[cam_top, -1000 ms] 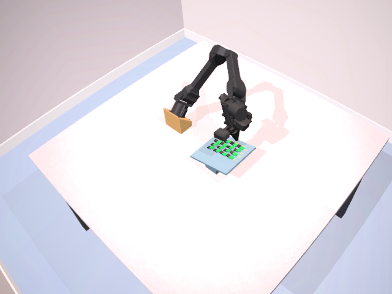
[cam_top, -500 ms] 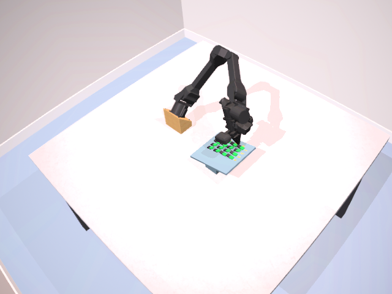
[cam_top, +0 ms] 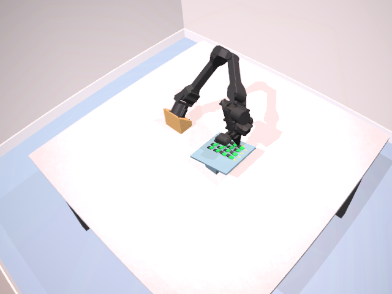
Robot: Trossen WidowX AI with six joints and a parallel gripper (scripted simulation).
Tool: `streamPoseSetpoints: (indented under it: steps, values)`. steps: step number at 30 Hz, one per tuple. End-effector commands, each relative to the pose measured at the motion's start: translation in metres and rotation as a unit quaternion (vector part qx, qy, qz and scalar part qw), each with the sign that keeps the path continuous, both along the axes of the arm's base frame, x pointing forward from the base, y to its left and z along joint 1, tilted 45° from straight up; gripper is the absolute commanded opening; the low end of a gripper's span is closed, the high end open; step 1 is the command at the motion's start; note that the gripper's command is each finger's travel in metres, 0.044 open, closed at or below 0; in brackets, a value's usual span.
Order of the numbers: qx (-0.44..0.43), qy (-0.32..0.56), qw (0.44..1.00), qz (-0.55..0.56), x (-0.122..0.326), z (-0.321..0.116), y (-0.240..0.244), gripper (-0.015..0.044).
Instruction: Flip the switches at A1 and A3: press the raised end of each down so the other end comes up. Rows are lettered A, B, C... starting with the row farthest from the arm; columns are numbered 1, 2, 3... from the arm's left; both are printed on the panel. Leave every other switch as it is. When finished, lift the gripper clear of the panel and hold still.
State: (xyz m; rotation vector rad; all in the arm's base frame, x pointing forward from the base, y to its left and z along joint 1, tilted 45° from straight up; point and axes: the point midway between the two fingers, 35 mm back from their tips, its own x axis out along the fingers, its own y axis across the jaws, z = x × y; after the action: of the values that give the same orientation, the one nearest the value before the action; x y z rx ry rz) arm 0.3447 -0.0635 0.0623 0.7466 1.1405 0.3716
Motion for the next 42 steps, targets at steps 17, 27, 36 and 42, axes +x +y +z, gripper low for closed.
streamPoseSetpoints:
  steps: [17, 27, 36, 42]
  values:
    - [0.003, 0.000, 1.000, -0.002, 0.0010, -0.0009, 0.0015, 0.0000]
    - [0.003, 0.000, 1.000, -0.002, 0.0015, -0.0018, 0.0023, 0.0000]
    - [0.003, 0.000, 1.000, -0.002, 0.0020, -0.0026, 0.0031, 0.0000]
    - [0.003, 0.000, 1.000, -0.002, 0.0023, -0.0032, 0.0036, 0.0000]
